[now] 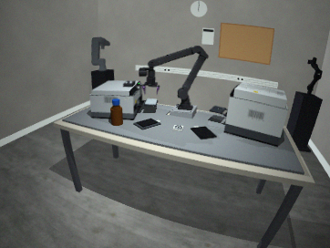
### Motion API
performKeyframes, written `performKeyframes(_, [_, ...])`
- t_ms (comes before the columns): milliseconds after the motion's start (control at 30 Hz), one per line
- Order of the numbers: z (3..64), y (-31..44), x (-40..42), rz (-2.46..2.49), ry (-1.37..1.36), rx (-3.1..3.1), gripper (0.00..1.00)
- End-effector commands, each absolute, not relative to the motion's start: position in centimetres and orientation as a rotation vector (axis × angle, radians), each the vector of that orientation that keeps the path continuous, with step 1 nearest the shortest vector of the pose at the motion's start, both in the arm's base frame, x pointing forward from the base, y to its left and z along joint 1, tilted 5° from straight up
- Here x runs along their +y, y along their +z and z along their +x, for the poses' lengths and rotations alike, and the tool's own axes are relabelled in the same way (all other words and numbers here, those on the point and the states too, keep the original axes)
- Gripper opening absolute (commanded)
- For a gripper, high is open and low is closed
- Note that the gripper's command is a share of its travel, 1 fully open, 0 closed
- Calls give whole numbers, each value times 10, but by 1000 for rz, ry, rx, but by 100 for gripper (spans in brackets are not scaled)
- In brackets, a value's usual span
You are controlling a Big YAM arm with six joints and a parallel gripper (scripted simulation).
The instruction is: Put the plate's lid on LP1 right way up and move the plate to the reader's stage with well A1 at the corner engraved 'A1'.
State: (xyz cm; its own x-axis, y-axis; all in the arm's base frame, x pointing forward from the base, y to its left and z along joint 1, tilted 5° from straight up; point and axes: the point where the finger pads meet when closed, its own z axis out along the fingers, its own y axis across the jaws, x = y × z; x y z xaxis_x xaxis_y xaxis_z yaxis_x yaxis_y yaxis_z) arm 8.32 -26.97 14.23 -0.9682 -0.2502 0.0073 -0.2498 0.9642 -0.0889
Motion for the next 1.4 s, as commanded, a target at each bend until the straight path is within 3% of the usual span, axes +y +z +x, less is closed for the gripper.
performKeyframes(0, [82, 137, -276, -403, -144, 3104, 100])
performKeyframes(1367, [77, 109, -275, -400, -136, 3106, 100])
